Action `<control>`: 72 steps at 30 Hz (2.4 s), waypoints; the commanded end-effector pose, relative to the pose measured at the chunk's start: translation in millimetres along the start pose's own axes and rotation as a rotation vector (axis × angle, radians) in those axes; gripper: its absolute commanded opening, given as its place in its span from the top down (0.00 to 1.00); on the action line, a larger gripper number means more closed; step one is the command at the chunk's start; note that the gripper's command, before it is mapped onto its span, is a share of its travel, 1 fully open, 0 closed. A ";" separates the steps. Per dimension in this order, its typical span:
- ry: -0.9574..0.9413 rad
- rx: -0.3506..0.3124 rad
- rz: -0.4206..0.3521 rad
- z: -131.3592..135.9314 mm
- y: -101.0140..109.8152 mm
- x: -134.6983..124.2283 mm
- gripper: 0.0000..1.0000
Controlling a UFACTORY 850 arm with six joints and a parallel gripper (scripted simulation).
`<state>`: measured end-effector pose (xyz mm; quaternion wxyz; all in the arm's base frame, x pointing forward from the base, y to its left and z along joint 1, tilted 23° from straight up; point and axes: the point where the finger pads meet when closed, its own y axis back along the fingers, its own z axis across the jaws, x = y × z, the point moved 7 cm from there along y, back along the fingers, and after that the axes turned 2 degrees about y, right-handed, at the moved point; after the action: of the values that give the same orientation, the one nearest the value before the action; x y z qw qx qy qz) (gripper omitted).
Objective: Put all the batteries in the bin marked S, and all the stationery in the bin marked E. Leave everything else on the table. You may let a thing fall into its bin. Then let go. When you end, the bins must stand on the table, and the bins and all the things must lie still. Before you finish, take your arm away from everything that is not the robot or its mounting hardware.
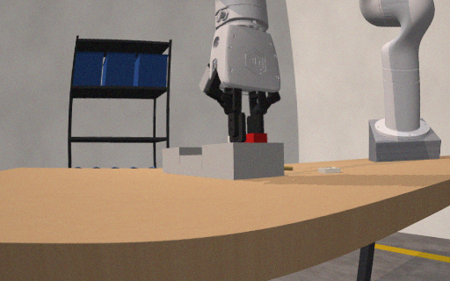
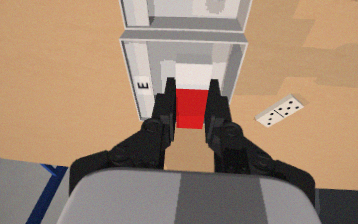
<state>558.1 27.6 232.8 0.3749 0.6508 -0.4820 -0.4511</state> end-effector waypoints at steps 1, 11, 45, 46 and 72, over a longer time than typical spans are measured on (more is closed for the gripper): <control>0.000 0.003 0.000 -0.8 -7.4 0.1 1.00; 0.000 0.003 0.000 -0.9 -23.4 0.0 1.00; 0.000 0.003 0.000 -0.8 -30.8 0.0 0.71; 0.000 0.003 0.000 -0.8 -30.8 0.0 0.71; 0.000 0.003 0.000 -0.7 3.5 0.1 0.71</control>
<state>559.3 28.7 228.3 0.3741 0.6515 -0.4822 -0.4507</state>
